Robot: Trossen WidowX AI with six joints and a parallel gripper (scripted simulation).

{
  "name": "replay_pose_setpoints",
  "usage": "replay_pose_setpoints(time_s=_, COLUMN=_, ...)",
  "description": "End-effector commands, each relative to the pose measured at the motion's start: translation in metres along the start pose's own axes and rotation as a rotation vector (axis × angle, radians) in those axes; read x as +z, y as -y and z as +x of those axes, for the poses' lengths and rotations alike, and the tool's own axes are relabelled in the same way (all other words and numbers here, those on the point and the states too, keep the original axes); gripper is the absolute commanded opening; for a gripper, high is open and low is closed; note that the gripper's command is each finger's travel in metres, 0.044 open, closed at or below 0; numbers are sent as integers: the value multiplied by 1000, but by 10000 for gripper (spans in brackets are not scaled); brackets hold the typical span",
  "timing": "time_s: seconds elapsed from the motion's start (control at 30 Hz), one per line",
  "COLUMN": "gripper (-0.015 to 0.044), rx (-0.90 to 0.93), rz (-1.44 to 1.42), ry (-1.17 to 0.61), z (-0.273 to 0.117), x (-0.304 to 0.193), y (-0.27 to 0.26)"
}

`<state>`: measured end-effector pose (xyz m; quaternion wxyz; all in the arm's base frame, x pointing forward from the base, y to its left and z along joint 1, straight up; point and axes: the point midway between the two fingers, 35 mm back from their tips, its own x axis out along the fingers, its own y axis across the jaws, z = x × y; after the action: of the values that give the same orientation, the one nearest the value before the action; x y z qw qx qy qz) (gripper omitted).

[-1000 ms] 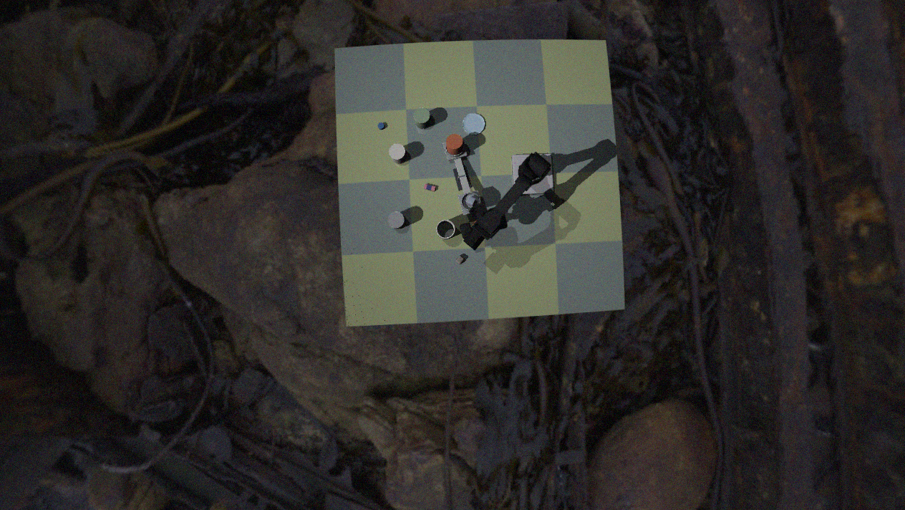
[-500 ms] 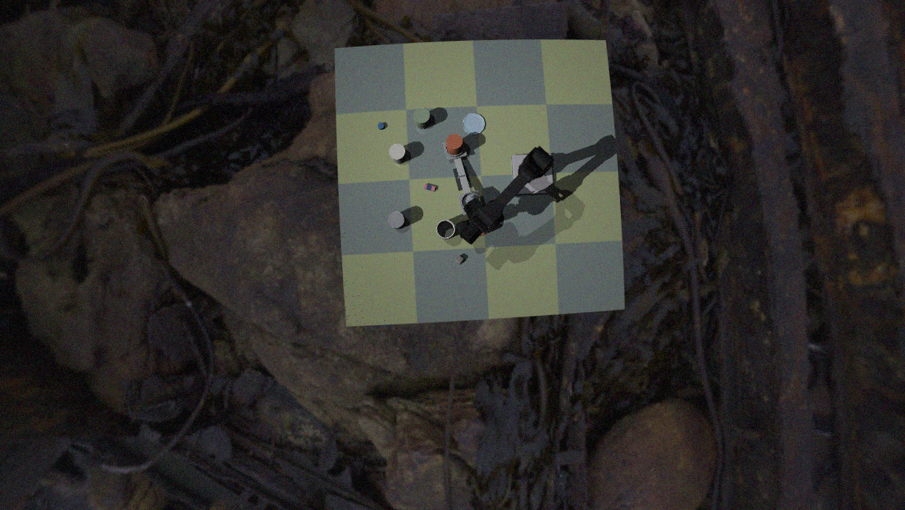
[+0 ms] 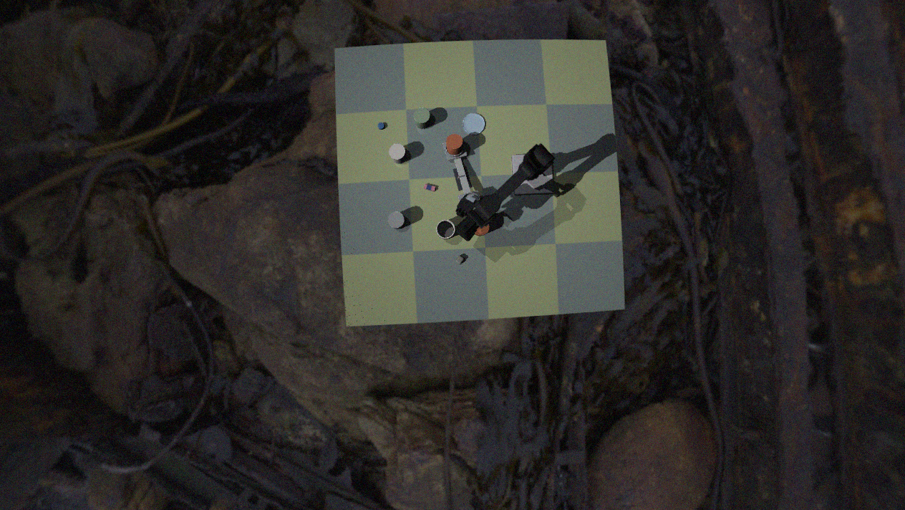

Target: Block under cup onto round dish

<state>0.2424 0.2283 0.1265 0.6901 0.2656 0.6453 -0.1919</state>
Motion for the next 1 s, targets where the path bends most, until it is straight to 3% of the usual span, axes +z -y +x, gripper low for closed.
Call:
replay_pose_setpoints(time_s=0.0, gripper=260, rx=36, rz=-132, ry=5, z=-5, x=11, y=-5)
replay_pose_setpoints(time_s=0.97, gripper=260, rx=10, rz=-937, ry=39, z=-19, x=56, y=19)
